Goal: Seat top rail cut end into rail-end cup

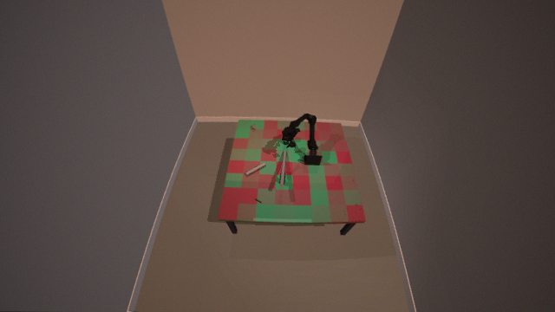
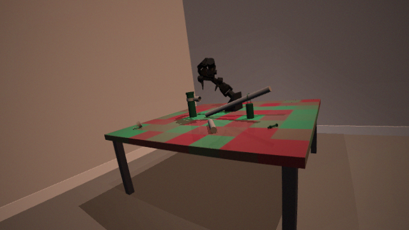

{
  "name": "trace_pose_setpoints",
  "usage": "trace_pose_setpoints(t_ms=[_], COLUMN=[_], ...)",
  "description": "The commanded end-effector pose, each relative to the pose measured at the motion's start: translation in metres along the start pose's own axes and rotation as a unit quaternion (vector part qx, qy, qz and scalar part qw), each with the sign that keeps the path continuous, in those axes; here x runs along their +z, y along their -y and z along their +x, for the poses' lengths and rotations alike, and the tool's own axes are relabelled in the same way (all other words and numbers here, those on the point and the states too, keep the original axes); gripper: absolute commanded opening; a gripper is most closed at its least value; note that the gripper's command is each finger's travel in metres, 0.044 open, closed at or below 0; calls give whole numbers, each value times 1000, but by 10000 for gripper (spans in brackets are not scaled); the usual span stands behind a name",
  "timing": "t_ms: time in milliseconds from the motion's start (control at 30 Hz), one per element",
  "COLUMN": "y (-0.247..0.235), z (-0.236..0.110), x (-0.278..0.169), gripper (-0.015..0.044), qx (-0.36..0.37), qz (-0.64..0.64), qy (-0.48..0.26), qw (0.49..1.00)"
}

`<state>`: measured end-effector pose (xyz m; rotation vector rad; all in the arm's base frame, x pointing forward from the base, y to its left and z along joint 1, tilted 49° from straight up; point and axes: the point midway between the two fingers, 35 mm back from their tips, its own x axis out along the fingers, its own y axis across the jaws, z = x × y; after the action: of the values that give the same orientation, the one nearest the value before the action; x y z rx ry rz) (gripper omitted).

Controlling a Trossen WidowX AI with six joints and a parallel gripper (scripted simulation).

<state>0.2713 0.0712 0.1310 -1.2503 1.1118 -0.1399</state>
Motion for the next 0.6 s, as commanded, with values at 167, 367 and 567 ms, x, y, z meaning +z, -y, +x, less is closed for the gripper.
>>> trace_pose_setpoints(t_ms=[167,367,567], y=[-34,-34,-34], z=[-40,-40,-39], x=[30,30,30], gripper=[440,440,440], qx=[-28,-28,-28], qz=[288,288,280], qy=[13,13,11], qw=[957,957,959])
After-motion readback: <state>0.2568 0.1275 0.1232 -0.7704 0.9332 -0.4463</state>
